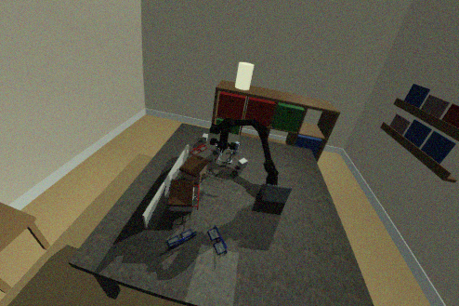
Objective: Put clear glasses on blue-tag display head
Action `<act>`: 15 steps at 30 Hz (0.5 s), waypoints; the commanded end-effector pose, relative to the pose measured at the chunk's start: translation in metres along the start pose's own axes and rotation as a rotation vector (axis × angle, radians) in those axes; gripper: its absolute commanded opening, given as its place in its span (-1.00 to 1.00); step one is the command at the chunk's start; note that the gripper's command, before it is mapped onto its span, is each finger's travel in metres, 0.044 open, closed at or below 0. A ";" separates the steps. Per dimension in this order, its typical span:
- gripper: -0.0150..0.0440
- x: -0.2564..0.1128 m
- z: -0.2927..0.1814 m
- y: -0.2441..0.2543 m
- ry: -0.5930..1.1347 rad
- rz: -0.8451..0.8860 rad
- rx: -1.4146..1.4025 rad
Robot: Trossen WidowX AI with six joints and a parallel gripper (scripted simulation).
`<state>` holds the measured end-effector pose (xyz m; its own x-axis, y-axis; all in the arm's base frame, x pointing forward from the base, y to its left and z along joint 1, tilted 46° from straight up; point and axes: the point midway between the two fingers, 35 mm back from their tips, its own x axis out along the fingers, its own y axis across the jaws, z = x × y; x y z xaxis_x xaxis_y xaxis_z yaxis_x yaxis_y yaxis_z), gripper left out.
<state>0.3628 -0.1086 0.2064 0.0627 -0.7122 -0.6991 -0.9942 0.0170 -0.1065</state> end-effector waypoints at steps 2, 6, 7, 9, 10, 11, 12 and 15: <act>-0.49 -0.020 -0.001 -0.002 -0.003 -0.009 0.005; -0.49 -0.036 -0.002 -0.001 -0.003 -0.009 0.005; -0.49 -0.040 -0.002 0.000 -0.003 -0.008 0.005; -0.49 -0.045 -0.003 0.000 -0.002 -0.008 0.005; -0.49 -0.046 -0.003 0.000 -0.002 -0.008 0.005; -0.49 -0.046 -0.002 0.000 -0.003 -0.009 0.009; -0.49 -0.046 0.000 0.000 -0.004 -0.009 0.016; -0.49 -0.047 0.009 0.000 -0.010 -0.010 0.060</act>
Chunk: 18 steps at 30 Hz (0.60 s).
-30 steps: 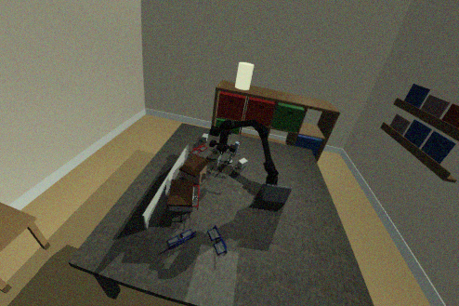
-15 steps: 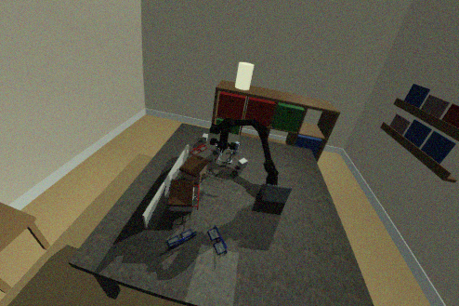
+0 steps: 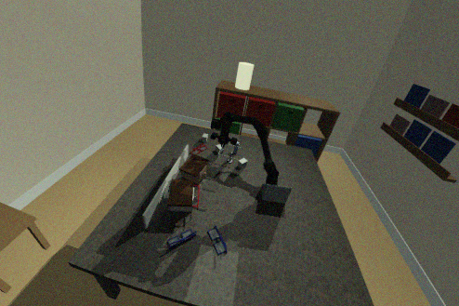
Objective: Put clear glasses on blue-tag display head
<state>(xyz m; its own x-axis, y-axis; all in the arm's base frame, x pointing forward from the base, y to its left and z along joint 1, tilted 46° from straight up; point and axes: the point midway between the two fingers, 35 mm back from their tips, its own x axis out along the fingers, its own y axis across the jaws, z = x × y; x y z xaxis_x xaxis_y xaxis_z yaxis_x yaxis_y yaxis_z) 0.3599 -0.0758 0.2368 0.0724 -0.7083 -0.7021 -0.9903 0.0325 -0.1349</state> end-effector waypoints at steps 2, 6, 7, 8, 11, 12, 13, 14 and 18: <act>-0.49 -0.002 0.018 0.001 -0.009 -0.001 0.072; -0.49 -0.003 0.037 0.003 -0.020 -0.001 0.161; -0.49 -0.003 0.042 0.003 -0.022 0.000 0.184; -0.49 -0.004 0.047 0.004 -0.025 0.000 0.206; -0.49 -0.004 0.061 0.006 -0.031 0.002 0.273; -0.49 -0.005 0.066 0.007 -0.033 0.003 0.296; -0.49 -0.005 0.071 0.008 -0.035 0.003 0.318; -0.49 -0.005 0.075 0.010 -0.037 0.004 0.341; -0.49 -0.006 0.094 0.015 -0.043 0.008 0.430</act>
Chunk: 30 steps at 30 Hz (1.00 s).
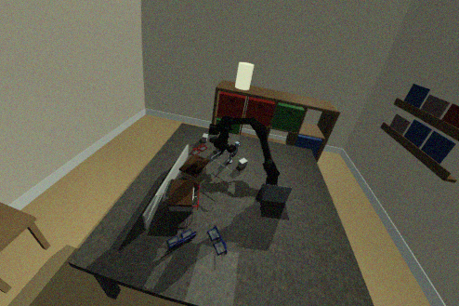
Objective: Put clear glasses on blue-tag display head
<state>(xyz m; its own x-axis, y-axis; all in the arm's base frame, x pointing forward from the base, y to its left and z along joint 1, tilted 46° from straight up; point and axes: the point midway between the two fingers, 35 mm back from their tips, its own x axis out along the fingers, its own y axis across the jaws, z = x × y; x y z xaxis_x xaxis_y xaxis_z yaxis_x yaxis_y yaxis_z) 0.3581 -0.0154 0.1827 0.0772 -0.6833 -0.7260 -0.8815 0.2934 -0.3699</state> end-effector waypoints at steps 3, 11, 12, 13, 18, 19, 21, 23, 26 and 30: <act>-0.49 -0.001 0.022 0.017 -0.011 0.005 0.128; -0.49 -0.001 0.049 0.043 -0.014 0.012 0.308; -0.49 -0.001 0.052 0.047 -0.014 0.013 0.331; -0.49 -0.001 0.054 0.050 -0.014 0.014 0.354; -0.49 -0.001 0.068 0.068 -0.012 0.016 0.467; -0.49 -0.001 0.071 0.072 -0.011 0.017 0.490; -0.49 -0.001 0.076 0.079 -0.010 0.017 0.535; -0.49 0.000 0.080 0.087 -0.008 0.017 0.581; -0.49 0.000 0.087 0.098 -0.005 0.017 0.649; -0.49 0.001 0.095 0.113 0.000 0.015 0.741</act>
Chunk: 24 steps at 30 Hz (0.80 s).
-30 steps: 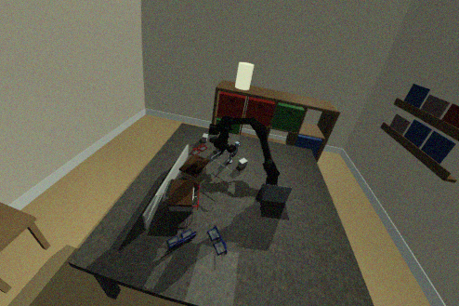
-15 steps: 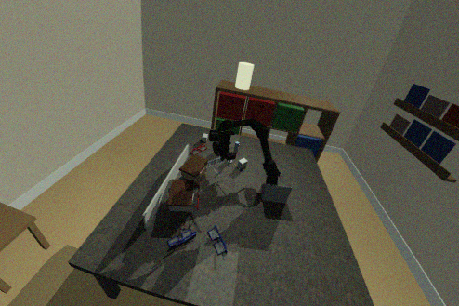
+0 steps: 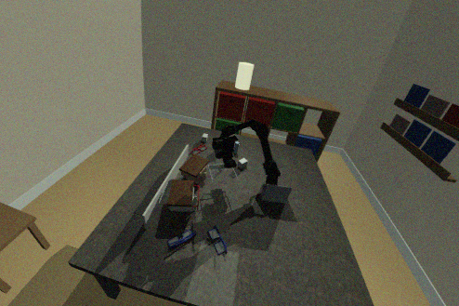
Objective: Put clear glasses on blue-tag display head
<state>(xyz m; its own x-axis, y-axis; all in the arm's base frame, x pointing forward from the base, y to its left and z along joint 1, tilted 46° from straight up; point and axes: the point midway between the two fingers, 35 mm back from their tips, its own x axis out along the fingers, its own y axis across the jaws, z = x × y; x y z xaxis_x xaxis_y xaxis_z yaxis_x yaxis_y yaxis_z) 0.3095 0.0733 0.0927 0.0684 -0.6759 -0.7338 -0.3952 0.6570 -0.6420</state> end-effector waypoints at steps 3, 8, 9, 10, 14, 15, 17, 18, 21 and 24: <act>-0.49 0.001 -0.006 0.024 0.003 -0.003 0.132; -0.49 0.004 -0.012 0.044 0.006 -0.011 0.247; -0.49 0.004 -0.014 0.047 0.006 -0.013 0.271; -0.49 0.005 -0.016 0.051 0.007 -0.015 0.294; -0.49 0.007 -0.022 0.065 0.008 -0.024 0.387; -0.49 0.008 -0.024 0.069 0.008 -0.027 0.410; -0.49 0.009 -0.028 0.076 0.008 -0.033 0.457; -0.49 0.010 -0.029 0.078 0.008 -0.035 0.477; -0.49 0.010 -0.031 0.081 0.008 -0.037 0.492; -0.49 0.011 -0.031 0.081 0.008 -0.037 0.492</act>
<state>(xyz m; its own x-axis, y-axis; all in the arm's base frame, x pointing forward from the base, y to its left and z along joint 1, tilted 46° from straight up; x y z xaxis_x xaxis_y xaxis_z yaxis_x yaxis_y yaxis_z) 0.2513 0.1081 0.0411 0.0668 -0.7041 -0.7070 0.0706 0.7101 -0.7005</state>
